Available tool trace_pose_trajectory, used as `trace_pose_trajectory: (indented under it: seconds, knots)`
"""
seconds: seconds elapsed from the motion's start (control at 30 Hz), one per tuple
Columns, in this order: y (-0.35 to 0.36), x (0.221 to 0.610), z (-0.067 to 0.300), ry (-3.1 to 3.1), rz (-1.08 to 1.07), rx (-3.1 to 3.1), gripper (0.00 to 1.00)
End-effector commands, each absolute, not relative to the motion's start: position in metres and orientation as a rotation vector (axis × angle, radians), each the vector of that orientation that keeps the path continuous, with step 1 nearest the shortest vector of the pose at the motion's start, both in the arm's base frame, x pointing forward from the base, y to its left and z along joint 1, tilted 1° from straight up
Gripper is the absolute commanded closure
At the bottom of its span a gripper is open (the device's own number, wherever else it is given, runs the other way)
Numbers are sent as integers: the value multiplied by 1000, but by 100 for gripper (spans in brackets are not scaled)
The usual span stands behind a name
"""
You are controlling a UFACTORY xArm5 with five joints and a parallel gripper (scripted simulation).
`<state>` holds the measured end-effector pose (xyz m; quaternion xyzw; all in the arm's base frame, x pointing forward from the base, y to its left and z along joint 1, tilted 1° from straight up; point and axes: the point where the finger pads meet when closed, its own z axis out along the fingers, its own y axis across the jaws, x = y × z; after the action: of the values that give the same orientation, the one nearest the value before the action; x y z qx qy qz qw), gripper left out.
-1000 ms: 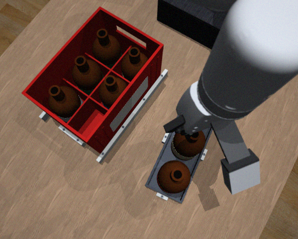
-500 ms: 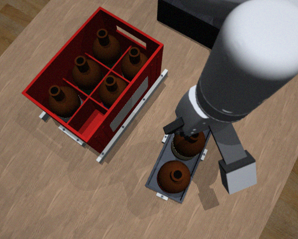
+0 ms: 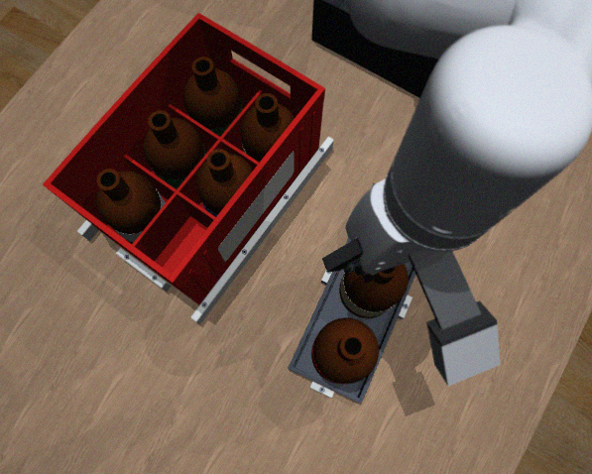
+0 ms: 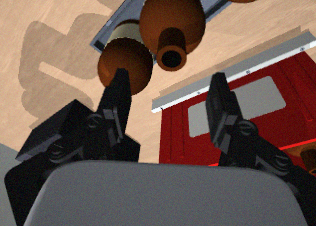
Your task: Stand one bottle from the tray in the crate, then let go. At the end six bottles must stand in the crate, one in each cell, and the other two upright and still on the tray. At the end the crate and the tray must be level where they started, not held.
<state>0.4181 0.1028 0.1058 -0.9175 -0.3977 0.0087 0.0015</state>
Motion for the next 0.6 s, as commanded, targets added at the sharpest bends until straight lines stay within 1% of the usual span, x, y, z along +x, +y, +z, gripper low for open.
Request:
trace_pose_trajectory:
  seconds: [0.0, 0.57]
  knots:
    - [103, 419, 101, -1248, 21, -2880, 35]
    - [103, 419, 93, -1248, 21, -2880, 35]
